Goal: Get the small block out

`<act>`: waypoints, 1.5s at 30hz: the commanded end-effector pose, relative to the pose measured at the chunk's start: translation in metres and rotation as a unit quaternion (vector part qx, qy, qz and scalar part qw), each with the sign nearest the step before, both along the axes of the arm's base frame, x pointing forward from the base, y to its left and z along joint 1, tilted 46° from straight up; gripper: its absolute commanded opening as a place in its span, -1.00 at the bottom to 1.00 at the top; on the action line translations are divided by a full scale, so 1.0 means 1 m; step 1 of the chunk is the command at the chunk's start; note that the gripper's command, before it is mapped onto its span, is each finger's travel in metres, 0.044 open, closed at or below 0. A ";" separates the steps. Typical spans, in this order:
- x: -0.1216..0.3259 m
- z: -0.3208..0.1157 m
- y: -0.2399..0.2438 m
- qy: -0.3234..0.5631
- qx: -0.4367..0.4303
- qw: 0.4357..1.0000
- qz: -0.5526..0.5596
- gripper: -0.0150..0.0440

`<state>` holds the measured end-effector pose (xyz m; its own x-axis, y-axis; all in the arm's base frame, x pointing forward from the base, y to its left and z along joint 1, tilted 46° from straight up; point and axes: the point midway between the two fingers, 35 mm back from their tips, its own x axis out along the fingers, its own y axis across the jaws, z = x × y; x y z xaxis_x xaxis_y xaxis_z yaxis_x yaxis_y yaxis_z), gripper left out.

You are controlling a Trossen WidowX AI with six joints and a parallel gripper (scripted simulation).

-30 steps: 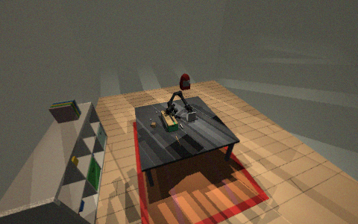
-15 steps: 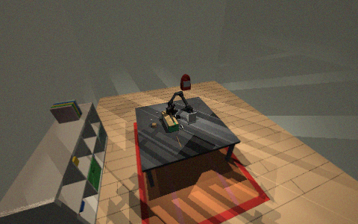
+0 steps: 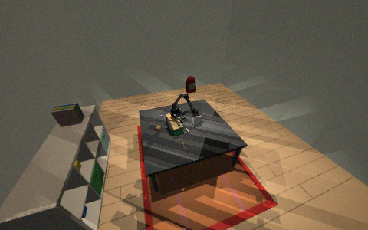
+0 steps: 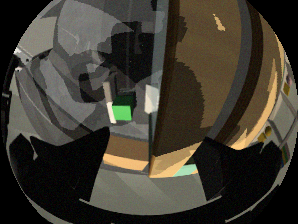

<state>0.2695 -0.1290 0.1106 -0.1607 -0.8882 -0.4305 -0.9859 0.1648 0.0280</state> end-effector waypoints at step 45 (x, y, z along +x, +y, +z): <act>-0.029 0.061 0.019 -0.842 -0.029 0.107 -0.527 0.47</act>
<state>0.2532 -0.1072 0.1691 -0.0016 -0.8141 -0.5807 0.4398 0.5210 -0.7315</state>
